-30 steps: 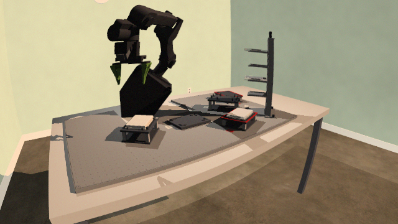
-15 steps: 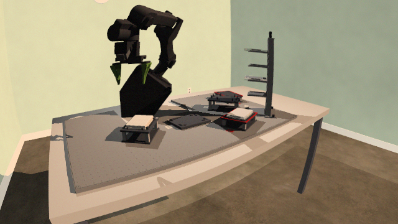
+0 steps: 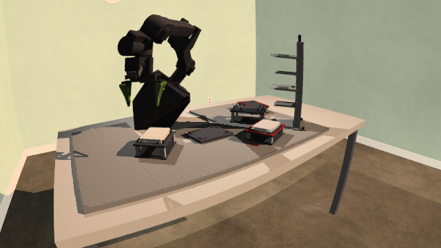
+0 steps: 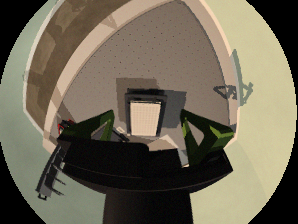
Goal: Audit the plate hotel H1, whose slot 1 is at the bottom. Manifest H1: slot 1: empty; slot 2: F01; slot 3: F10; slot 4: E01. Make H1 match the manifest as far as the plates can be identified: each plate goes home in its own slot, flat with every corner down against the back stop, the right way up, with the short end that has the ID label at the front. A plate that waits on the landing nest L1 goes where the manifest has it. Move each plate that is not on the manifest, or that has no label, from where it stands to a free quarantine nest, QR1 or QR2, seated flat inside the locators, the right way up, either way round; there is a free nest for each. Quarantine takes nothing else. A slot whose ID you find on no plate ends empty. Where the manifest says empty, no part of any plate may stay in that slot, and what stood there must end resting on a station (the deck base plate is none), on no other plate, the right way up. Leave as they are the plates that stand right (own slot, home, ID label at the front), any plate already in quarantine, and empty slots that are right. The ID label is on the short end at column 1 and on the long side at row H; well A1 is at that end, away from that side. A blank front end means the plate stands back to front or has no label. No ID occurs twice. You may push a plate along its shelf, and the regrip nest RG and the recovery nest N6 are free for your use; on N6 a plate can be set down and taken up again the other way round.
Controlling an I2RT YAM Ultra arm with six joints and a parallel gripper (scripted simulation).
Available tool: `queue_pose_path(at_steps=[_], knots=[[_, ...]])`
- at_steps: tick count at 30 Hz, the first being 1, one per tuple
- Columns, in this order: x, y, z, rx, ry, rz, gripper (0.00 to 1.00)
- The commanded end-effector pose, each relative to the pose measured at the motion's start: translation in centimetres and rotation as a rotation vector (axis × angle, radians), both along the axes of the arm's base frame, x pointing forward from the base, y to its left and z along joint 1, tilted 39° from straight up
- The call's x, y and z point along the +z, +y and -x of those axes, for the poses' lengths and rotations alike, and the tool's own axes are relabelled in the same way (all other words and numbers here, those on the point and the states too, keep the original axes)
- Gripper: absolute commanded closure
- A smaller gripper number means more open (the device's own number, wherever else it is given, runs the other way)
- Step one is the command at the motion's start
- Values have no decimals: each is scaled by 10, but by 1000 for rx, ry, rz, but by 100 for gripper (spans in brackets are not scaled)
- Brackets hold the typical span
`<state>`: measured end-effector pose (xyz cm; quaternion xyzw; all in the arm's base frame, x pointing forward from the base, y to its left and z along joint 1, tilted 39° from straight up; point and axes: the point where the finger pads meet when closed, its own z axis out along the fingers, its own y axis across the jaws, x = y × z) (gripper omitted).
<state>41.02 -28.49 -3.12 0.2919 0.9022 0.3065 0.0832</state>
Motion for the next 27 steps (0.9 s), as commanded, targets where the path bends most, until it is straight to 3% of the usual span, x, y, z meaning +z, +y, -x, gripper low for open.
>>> queue_pose_path(at_steps=[1, 4, 18, 27], knots=[[-8, -7, -13, -34, -13, -2, 0], [-10, -13, -8, -54, -8, -7, 0], [-42, 19, -21, -41, 49, -67, 0], [-45, 16, -19, -52, 53, -69, 0]])
